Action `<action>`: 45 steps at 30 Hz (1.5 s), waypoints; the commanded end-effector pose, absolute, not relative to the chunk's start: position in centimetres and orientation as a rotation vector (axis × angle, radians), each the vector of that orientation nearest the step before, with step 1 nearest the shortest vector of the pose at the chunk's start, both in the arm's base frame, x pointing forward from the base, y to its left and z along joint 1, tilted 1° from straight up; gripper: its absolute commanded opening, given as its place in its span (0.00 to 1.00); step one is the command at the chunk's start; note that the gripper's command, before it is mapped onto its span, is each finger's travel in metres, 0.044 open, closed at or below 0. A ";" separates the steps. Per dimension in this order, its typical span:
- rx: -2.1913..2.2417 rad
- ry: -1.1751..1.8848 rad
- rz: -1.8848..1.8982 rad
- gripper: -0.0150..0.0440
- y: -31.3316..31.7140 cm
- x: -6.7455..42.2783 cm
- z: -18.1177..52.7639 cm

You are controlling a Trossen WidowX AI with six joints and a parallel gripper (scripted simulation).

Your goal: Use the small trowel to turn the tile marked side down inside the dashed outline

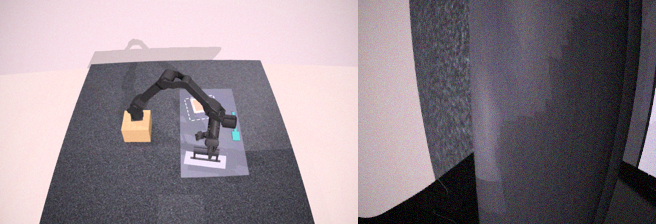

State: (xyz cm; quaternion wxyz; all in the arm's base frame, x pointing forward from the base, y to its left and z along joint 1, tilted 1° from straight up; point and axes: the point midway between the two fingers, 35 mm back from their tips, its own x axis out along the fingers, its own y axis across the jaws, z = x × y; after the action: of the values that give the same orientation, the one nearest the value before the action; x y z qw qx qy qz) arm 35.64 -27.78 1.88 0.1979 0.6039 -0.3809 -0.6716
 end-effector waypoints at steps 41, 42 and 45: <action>1.688 -1.090 -1.871 0.76 -28.0 35.9 -1.5; 1.688 -1.090 -1.871 0.76 -28.0 35.9 -1.5; 1.688 -1.090 -1.871 0.76 -28.0 35.9 -1.5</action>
State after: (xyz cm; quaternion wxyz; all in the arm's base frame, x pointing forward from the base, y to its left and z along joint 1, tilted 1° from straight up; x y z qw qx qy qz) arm 35.92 -27.97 -1.51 0.1965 0.6035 -0.3874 -0.6687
